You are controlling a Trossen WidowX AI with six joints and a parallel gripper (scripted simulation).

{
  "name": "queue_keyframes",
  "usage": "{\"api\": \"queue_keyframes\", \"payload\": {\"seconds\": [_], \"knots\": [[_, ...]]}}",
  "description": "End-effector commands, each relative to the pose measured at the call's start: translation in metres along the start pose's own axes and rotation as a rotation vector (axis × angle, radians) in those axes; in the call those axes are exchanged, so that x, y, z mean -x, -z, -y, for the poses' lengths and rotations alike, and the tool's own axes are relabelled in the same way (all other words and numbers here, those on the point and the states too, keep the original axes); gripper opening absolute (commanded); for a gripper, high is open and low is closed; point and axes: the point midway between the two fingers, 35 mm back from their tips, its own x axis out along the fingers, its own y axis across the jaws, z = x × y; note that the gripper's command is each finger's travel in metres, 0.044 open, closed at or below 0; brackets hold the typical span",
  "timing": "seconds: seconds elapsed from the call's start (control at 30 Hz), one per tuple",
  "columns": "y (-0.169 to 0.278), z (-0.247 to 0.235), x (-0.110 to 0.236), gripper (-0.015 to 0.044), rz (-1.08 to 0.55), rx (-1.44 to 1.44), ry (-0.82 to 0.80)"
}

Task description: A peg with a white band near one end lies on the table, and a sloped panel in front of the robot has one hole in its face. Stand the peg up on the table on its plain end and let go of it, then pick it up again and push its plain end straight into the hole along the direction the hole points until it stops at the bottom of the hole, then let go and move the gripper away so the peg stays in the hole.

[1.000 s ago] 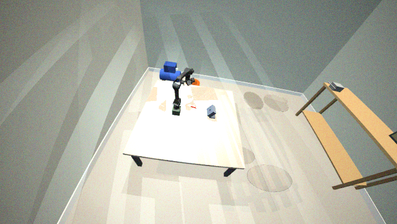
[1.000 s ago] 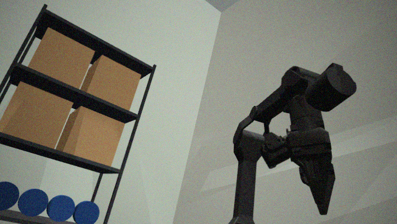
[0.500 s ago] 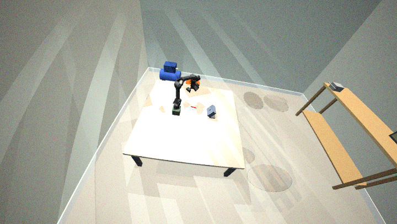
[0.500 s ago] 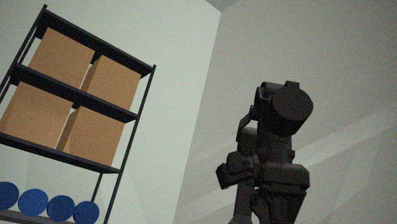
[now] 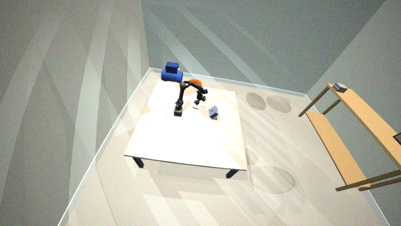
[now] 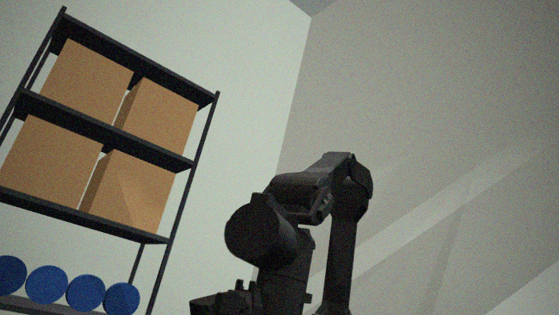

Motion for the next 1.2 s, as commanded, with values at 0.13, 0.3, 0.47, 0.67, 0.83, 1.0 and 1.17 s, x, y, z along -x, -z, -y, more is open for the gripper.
{"api": "queue_keyframes", "payload": {"seconds": [0.13,0.3,0.47,0.67,0.83,1.0,1.17], "knots": [[-0.01,0.017,-0.016,0.044,0.0,0.087,0.021],[-0.011,0.017,-0.02,0.044,0.0,0.087,0.021],[-0.011,0.016,-0.028,0.044,0.0,0.087,0.021],[-0.012,0.016,-0.038,0.044,0.0,0.087,0.021],[-0.012,0.016,-0.046,0.044,0.0,0.087,0.021],[-0.012,0.016,-0.054,0.044,0.0,0.087,0.021],[-0.012,0.016,-0.062,0.044,0.0,0.087,0.021]]}}
